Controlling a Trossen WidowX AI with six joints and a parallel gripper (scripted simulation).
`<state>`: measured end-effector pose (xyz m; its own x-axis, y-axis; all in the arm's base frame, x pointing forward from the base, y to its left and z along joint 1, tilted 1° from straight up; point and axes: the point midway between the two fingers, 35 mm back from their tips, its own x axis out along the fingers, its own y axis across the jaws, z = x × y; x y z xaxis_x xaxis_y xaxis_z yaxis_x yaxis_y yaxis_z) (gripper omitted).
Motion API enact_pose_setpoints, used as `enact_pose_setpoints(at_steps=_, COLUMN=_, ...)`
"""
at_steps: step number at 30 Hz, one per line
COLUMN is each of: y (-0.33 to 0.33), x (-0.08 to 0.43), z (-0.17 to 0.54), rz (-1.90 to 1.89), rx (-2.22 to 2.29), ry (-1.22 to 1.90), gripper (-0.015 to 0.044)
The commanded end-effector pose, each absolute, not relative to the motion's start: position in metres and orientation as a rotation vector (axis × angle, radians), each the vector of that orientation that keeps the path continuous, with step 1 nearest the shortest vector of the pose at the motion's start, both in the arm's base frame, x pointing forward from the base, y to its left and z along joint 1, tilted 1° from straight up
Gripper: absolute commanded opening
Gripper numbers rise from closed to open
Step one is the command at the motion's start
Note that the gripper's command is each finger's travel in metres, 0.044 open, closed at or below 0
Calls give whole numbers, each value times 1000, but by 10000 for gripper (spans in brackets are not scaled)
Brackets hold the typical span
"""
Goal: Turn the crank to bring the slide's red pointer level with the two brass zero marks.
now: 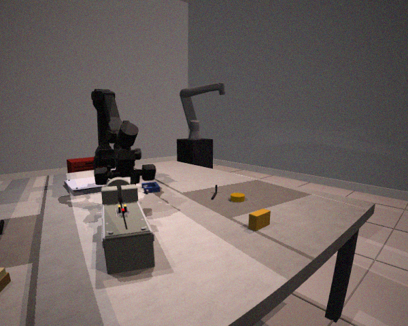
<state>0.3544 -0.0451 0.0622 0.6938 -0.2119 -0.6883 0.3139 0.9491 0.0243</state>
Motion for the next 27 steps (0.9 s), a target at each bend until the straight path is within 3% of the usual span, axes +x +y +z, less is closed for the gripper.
enact_pose_setpoints(at_steps=1, y=-48, x=354, z=53, rz=-297, rx=141, ry=767, gripper=0)
enact_pose_setpoints(at_steps=27, y=-59, x=351, z=45, rz=-298, rx=140, ry=767, gripper=0)
